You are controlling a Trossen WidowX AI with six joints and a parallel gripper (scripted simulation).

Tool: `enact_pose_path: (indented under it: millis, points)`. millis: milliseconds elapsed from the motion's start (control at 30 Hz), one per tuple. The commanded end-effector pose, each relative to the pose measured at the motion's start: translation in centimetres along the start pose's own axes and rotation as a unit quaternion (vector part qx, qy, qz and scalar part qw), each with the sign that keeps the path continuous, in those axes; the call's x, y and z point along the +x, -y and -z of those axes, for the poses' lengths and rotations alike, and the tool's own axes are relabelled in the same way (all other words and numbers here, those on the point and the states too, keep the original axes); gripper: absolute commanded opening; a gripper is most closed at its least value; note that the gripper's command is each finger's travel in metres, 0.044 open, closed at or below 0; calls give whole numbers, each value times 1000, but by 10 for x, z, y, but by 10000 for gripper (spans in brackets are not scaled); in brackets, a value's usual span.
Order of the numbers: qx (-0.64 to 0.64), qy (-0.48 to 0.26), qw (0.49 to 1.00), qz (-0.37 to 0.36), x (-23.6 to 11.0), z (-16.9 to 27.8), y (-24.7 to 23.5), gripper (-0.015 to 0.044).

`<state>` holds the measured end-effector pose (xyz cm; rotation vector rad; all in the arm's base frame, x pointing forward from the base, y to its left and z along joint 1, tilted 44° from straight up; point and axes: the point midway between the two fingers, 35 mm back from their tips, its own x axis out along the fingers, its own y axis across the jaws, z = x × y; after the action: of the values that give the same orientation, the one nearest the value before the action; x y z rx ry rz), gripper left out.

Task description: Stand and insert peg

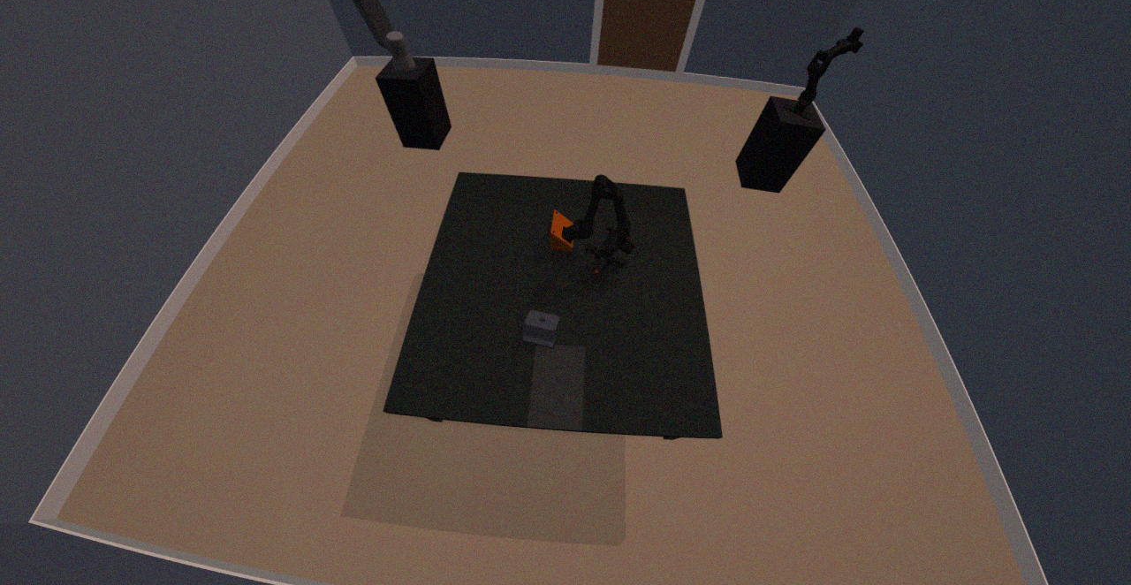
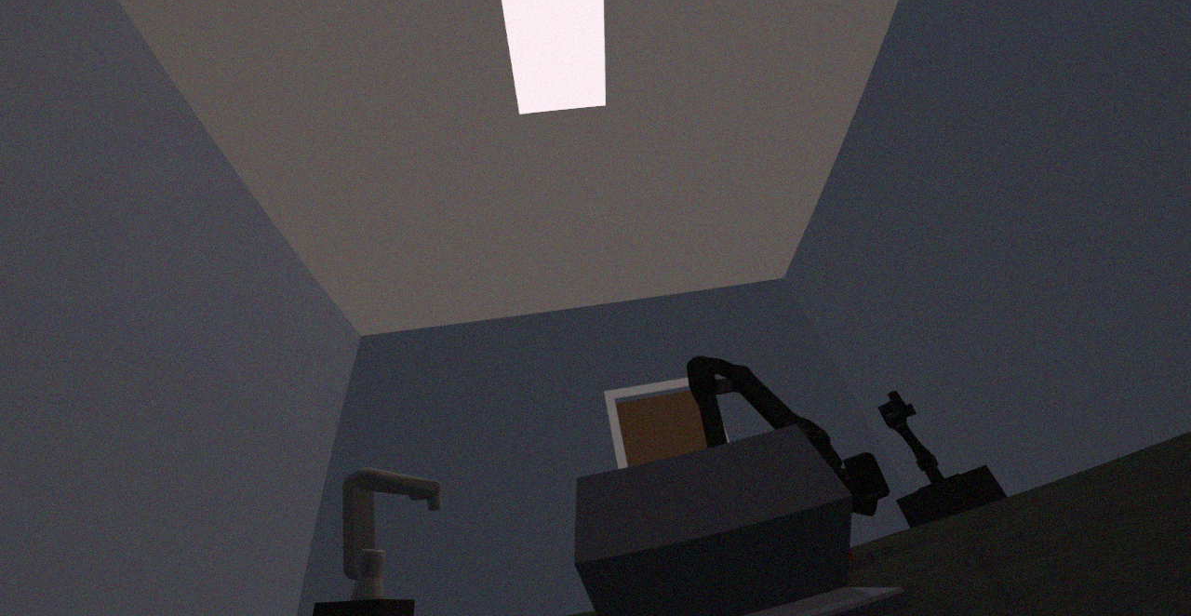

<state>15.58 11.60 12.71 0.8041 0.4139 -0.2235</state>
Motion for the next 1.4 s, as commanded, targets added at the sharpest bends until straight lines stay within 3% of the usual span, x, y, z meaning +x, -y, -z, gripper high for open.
enact_pose_path:
  millis: [0, 1367]
  points:
    - [0, 0, 1000, 0, 1, 2, 0, 49]
    - [10, 7, 1000, -5, -7, 7, 0, 49]
